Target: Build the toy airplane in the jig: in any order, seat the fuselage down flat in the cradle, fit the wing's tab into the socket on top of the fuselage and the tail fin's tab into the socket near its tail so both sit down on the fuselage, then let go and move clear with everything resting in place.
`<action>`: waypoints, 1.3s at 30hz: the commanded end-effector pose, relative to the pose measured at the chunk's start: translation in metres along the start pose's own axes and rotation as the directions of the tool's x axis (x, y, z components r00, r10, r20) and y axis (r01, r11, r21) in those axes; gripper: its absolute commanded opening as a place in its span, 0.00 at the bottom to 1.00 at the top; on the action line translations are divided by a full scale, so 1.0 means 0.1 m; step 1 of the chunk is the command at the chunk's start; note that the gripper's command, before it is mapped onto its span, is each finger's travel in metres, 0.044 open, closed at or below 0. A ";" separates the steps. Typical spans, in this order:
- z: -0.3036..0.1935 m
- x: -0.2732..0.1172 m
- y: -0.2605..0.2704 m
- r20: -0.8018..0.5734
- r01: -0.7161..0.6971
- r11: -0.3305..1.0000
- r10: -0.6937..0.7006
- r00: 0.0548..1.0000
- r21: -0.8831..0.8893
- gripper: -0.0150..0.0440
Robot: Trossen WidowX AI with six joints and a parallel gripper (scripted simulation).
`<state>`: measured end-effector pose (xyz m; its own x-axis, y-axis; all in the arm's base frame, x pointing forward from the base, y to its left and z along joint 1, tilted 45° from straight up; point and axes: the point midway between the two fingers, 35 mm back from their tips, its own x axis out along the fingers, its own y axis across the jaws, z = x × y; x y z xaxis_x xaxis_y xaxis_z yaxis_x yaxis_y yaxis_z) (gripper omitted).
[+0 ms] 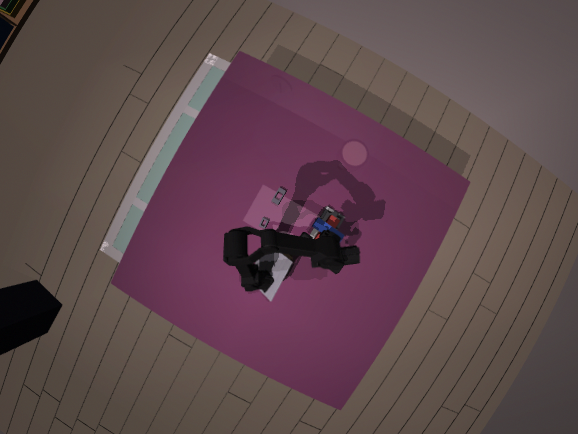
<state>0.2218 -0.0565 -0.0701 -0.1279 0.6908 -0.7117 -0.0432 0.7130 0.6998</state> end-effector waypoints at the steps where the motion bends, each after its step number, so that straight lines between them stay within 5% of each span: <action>1: 0.00 0.00 -0.01 -0.003 0.006 1.000 -0.006 1.000 -0.005 0.36; 39: -0.01 0.40 -0.03 -0.003 0.004 1.000 -0.004 1.000 -0.006 0.36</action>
<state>0.2177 -0.0342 -0.0983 -0.1311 0.6821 -0.7194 -0.0572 0.7192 0.6924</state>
